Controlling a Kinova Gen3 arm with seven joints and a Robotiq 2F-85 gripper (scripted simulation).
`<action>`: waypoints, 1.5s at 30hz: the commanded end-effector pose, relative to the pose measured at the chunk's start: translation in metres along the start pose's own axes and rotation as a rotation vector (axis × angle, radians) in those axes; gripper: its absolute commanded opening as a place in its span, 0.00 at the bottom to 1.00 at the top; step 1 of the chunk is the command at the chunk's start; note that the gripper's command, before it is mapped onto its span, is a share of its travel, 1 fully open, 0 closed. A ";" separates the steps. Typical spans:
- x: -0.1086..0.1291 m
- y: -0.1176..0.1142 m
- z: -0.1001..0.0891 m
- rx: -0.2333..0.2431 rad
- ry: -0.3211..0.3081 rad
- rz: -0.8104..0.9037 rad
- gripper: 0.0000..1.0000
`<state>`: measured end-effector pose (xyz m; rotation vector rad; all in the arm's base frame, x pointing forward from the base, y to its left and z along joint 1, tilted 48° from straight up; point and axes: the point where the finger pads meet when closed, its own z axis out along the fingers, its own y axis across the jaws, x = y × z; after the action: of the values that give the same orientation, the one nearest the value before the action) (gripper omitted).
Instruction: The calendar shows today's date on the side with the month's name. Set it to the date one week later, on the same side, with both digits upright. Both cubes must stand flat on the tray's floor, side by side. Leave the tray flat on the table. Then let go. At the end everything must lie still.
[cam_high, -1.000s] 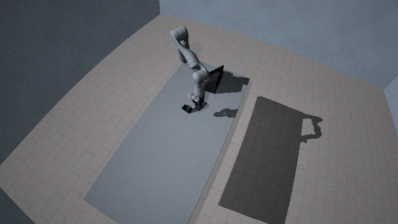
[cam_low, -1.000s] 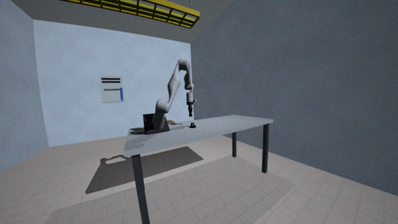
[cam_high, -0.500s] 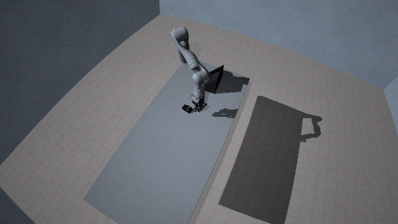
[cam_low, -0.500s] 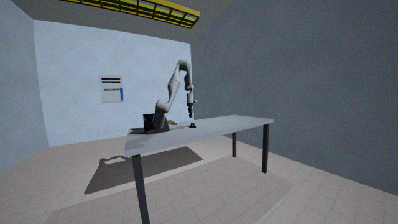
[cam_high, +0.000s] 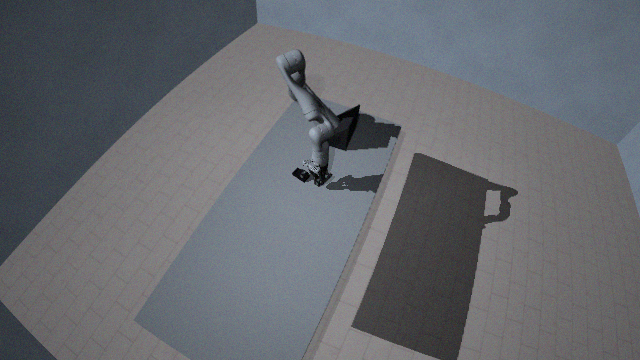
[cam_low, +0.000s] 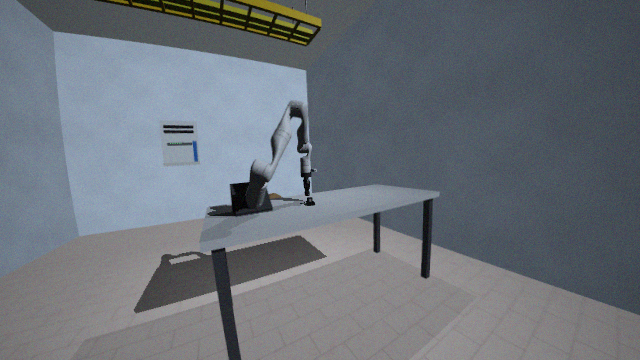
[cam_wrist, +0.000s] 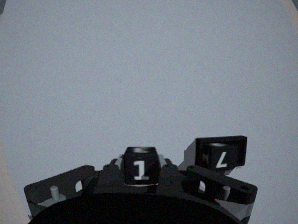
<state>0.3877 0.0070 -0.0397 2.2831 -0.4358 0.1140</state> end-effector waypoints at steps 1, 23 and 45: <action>-0.003 0.004 0.017 -0.016 -0.009 -0.002 0.28; -0.003 0.004 0.034 -0.016 -0.009 -0.002 0.28; -0.003 0.004 0.034 -0.016 -0.009 -0.002 0.28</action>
<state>0.3810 -0.0200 -0.0610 2.2673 -0.4386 0.0972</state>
